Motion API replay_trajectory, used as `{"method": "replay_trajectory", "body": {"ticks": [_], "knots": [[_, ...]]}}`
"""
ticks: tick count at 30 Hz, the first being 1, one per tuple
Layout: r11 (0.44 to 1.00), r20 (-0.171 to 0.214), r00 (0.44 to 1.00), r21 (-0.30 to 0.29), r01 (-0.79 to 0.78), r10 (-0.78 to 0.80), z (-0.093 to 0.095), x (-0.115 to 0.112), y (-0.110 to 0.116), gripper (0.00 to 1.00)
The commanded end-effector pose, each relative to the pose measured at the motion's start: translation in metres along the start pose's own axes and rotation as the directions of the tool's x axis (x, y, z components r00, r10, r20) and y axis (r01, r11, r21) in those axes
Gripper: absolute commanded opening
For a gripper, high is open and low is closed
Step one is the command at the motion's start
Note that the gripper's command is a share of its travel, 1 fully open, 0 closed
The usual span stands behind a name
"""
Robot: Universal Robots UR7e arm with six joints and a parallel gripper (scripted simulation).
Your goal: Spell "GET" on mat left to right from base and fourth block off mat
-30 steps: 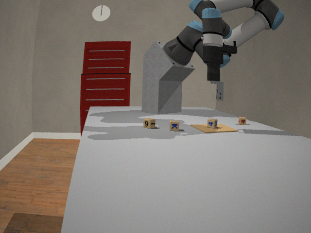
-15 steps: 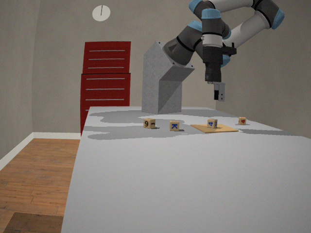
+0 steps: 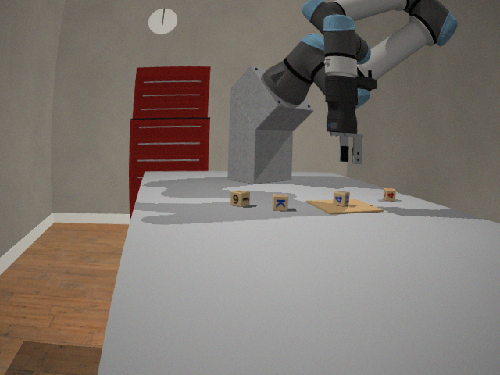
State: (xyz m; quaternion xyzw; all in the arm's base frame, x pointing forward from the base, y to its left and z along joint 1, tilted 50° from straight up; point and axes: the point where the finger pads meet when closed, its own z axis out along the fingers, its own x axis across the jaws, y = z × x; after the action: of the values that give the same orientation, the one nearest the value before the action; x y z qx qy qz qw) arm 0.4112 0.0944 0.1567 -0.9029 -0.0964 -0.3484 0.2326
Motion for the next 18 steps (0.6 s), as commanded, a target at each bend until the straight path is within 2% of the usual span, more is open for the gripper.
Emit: {"method": "replay_trajectory", "body": {"ticks": [1, 11, 18], "knots": [[0.99, 0.002, 0.99, 0.004, 0.139, -0.139, 0.0026, -0.0056, 0.0, 1.0], [0.96, 0.002, 0.96, 0.004, 0.281, -0.281, 0.004, -0.0094, 0.0016, 1.0], [0.916, 0.001, 0.916, 0.004, 0.4, -0.4, 0.0053, -0.0128, 0.0033, 1.0]]}}
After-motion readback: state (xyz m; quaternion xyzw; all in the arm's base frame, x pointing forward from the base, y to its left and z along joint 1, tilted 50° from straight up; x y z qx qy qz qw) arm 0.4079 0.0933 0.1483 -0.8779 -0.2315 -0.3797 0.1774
